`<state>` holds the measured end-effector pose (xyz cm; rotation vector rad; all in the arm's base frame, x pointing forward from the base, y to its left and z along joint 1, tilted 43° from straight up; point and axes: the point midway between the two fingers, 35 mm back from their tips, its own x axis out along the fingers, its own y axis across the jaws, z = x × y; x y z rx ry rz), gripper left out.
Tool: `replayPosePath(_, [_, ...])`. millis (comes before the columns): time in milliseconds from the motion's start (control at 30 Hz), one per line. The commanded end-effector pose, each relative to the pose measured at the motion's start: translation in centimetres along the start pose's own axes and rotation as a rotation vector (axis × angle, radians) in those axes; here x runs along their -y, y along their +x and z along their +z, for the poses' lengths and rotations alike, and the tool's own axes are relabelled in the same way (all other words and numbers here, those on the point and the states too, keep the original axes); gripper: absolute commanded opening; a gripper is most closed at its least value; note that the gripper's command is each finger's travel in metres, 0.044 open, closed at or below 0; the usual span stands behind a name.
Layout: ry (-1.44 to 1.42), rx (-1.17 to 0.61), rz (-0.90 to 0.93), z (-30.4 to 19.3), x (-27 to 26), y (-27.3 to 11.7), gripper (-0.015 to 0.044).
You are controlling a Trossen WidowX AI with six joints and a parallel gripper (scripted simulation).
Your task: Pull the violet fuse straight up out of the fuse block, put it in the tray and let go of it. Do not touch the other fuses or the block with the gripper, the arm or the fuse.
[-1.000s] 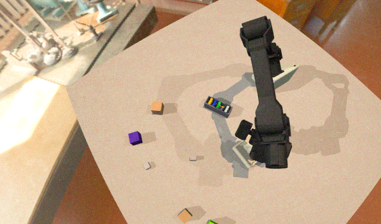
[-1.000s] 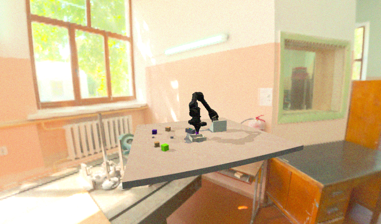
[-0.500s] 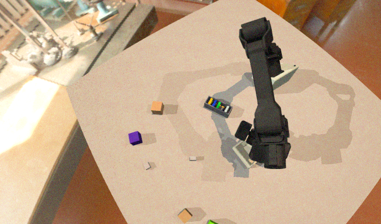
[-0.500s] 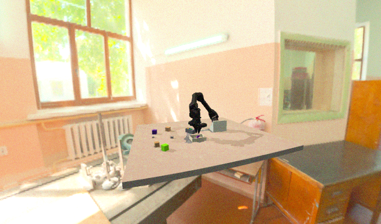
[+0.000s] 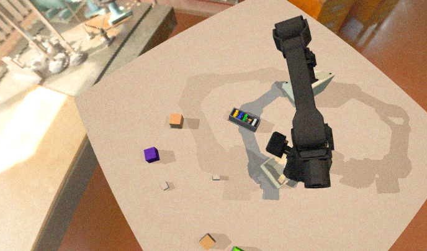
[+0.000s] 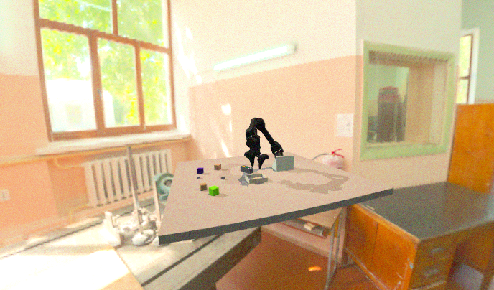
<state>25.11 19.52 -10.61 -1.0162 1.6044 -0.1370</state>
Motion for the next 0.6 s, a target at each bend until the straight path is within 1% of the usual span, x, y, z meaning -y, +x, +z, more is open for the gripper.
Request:
replayPosePath(0, [0.008,-0.003,0.005,-0.02,0.20,-0.37,0.0330])
replayPosePath(567, [0.003,-0.004,0.001,-0.02,0.17,-0.12,0.0330])
